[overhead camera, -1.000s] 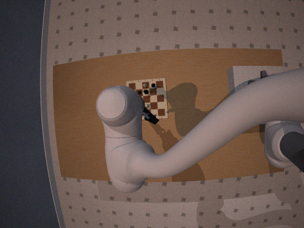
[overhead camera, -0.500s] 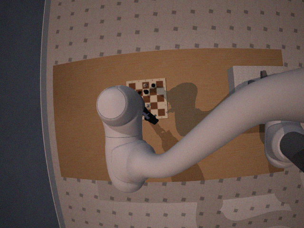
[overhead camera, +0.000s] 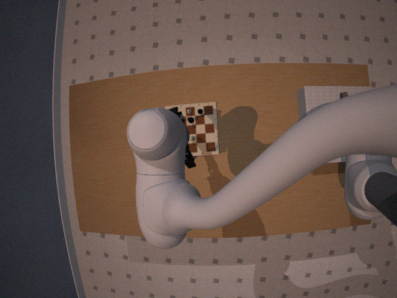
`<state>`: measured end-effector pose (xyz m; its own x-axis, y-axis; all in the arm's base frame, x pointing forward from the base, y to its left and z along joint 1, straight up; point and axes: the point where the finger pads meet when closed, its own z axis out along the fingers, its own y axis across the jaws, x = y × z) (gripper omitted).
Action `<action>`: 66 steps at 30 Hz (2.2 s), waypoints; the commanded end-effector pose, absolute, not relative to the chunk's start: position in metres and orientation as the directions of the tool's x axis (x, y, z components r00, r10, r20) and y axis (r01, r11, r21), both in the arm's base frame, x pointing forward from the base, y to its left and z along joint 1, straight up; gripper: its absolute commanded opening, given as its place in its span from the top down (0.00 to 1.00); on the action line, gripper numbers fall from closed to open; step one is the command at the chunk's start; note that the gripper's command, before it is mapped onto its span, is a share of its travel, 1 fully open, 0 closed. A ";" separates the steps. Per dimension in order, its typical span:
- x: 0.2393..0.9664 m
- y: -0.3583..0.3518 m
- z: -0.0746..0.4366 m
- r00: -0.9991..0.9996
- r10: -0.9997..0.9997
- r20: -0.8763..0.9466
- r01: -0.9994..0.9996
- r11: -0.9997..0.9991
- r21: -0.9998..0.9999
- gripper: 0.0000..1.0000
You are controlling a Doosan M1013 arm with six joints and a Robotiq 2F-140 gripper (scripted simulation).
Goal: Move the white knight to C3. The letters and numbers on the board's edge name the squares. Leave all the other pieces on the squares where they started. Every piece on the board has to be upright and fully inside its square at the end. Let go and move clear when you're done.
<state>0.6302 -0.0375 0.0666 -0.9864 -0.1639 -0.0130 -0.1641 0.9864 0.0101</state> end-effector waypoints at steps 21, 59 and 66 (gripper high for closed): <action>0.630 -0.037 0.049 -0.366 0.930 0.023 0.930 0.365 0.040 0.00; 0.630 -0.037 0.043 0.795 0.606 0.003 0.606 -0.795 0.008 0.78; 0.630 -0.037 0.043 0.795 0.606 0.003 0.606 -0.795 0.008 0.78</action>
<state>0.6298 -0.0369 0.0432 0.7953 0.6063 0.0026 0.6062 -0.7953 0.0081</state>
